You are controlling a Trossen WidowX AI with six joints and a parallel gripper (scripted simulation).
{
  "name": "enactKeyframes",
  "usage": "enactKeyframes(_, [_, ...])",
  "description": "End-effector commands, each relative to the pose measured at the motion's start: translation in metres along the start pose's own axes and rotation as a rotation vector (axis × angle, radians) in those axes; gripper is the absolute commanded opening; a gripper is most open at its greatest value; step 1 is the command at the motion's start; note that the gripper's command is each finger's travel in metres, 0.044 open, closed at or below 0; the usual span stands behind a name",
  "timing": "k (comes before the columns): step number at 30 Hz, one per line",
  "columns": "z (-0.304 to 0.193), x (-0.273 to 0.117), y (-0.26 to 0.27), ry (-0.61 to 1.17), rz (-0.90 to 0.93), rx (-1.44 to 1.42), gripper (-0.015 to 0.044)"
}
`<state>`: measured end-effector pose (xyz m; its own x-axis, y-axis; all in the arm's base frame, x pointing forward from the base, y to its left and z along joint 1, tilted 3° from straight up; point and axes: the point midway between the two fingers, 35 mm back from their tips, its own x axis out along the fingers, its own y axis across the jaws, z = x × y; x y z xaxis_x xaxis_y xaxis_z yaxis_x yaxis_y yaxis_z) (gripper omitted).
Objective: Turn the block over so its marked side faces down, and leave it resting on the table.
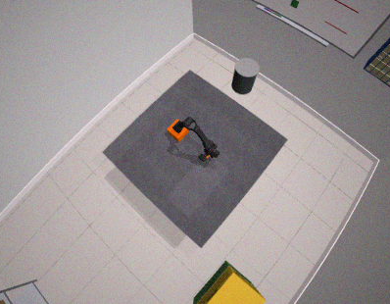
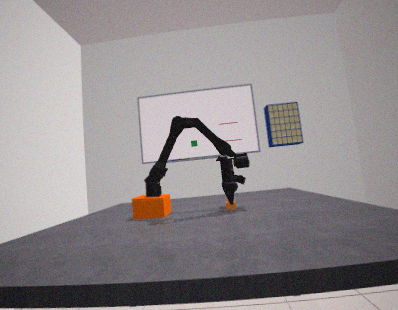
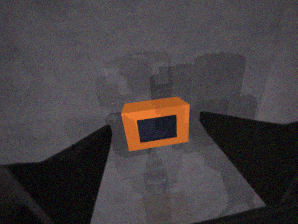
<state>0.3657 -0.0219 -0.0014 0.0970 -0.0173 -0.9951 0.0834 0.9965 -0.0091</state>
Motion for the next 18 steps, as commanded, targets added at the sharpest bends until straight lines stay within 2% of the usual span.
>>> enactKeyframes(1, [-0.0032,0.0096,0.0005,0.011,0.004,-0.004,0.044])
enactKeyframes(2, [-0.0032,0.0098,0.0005,0.011,0.004,-0.004,0.044])
enactKeyframes(8, [-0.0032,0.0098,0.0005,0.011,0.004,-0.004,0.0282])
enactKeyframes(18, [-0.0032,0.0098,0.0005,0.011,0.004,-0.004,0.0216])
